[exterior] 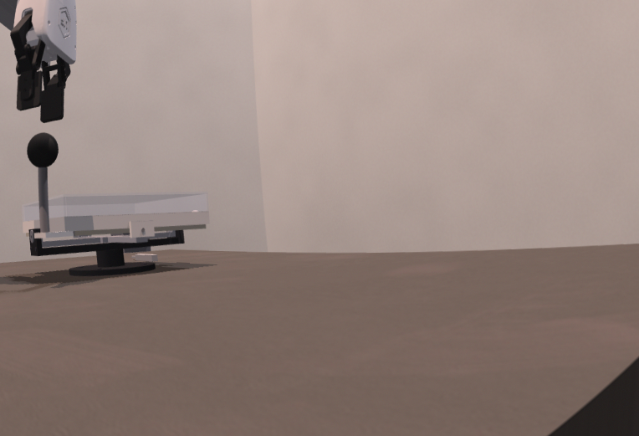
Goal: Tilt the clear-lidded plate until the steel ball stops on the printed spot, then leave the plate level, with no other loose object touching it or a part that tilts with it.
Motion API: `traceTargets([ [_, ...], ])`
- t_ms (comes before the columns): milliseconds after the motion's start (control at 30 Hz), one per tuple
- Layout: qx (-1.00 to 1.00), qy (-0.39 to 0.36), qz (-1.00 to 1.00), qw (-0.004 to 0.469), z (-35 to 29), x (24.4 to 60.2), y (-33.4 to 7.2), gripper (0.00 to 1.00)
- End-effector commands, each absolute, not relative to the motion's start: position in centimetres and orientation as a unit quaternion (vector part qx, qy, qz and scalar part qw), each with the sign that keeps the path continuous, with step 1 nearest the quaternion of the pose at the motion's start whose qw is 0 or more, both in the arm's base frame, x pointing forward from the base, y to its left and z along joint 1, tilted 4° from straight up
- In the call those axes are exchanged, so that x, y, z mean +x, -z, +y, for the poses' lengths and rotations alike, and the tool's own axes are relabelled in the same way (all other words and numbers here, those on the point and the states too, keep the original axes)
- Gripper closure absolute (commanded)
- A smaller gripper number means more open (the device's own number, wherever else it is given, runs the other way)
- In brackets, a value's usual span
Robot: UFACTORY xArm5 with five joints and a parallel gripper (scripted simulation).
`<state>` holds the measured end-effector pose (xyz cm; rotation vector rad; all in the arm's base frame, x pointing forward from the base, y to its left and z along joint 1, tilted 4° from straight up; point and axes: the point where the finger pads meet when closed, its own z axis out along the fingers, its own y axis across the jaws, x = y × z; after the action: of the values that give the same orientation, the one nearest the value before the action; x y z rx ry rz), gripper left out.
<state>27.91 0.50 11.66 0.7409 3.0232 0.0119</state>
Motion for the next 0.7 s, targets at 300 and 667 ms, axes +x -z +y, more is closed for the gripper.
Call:
traceTargets([
  [300,0.238,-0.004,0.971,0.016,0.6,28.1,-11.3,0.38],
  [667,0.238,-0.004,0.971,0.016,0.6,28.1,-10.6,0.38],
])
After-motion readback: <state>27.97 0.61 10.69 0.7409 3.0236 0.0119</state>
